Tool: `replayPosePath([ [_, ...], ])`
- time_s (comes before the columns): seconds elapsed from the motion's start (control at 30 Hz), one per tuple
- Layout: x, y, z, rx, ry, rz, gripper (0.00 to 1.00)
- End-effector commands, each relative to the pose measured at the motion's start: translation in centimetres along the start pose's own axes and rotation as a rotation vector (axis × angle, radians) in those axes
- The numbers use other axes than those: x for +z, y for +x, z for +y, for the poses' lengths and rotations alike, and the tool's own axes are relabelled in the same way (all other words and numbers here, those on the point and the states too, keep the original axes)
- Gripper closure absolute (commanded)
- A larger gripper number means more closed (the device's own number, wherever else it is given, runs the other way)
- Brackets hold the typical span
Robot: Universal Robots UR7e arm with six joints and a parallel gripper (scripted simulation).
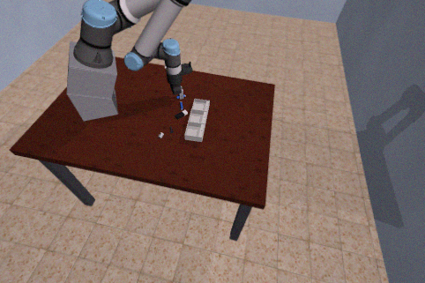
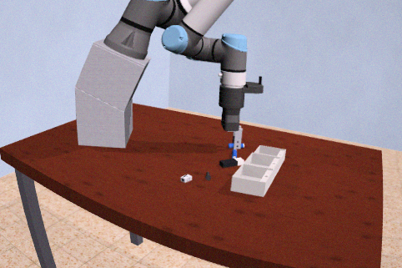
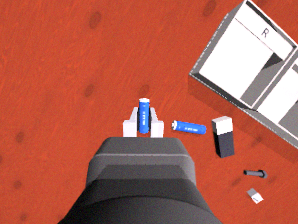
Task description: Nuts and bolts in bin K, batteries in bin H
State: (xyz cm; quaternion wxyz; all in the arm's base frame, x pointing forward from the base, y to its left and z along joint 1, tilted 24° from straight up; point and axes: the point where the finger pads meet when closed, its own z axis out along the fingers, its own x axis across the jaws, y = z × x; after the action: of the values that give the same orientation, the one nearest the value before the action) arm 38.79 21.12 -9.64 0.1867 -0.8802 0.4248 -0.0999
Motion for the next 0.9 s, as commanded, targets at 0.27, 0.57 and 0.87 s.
replayPosePath([
  [0.27, 0.0, 0.0, 0.0, 0.0, 0.001, 0.001, 0.69],
  [0.57, -2.4, 0.0, 0.0, 0.0, 0.001, 0.001, 0.69],
  [0.87, -4.7, 0.0, 0.0, 0.0, 0.001, 0.001, 0.69],
])
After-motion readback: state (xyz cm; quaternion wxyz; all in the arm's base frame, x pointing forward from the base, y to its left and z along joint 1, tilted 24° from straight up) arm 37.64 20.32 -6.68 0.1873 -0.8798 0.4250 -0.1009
